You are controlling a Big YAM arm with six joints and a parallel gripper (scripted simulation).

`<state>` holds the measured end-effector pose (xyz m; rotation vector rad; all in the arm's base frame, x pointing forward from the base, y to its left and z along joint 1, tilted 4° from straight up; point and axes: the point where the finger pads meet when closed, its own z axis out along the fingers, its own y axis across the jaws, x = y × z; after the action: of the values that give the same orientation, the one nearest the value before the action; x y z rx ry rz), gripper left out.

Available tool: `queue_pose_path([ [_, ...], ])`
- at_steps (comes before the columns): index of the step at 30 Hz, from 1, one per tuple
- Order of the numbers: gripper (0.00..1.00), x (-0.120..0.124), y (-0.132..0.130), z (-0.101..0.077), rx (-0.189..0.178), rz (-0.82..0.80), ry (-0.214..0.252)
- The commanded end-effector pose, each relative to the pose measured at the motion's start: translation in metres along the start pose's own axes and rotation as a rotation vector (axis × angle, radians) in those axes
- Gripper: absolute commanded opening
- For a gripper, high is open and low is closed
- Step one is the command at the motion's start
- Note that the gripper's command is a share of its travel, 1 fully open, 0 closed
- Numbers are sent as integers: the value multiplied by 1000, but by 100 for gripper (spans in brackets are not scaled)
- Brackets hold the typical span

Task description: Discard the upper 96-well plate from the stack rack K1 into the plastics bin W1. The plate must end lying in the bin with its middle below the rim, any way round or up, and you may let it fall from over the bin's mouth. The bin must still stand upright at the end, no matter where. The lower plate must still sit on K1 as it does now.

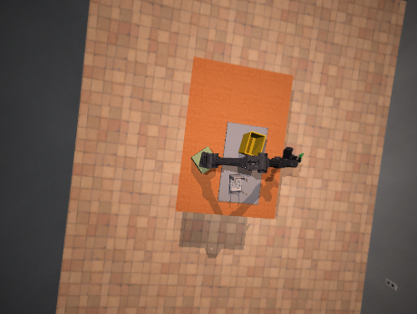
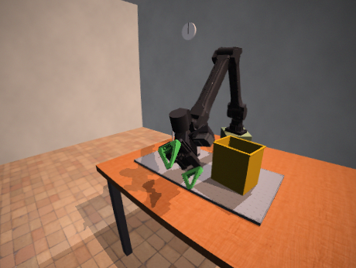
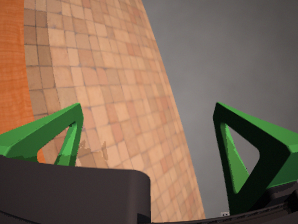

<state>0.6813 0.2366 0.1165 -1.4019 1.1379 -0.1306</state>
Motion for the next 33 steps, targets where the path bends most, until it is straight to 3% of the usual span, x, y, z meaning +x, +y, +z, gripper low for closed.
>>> queue_pose_path([
  [1,100,-3,-7,-1,10,-7,-5],
  [17,100,-3,-7,-1,10,-7,-5],
  [18,100,-5,-31,-13,36,29,13],
  [20,100,1,-34,-20,31,90,43],
  [23,100,-1,-62,-21,61,92,36],
  [24,100,-1,-62,-21,61,92,37],
  [26,100,13,-40,-34,26,175,87],
  [28,100,20,-41,-41,21,234,117],
  [29,100,35,-23,-39,-6,257,131],
  [30,100,36,-29,-34,1,251,125],
  [31,100,42,-19,-41,-12,291,153],
  [32,100,29,-43,-52,18,297,150],
  [33,100,29,-43,-52,18,297,150],
])
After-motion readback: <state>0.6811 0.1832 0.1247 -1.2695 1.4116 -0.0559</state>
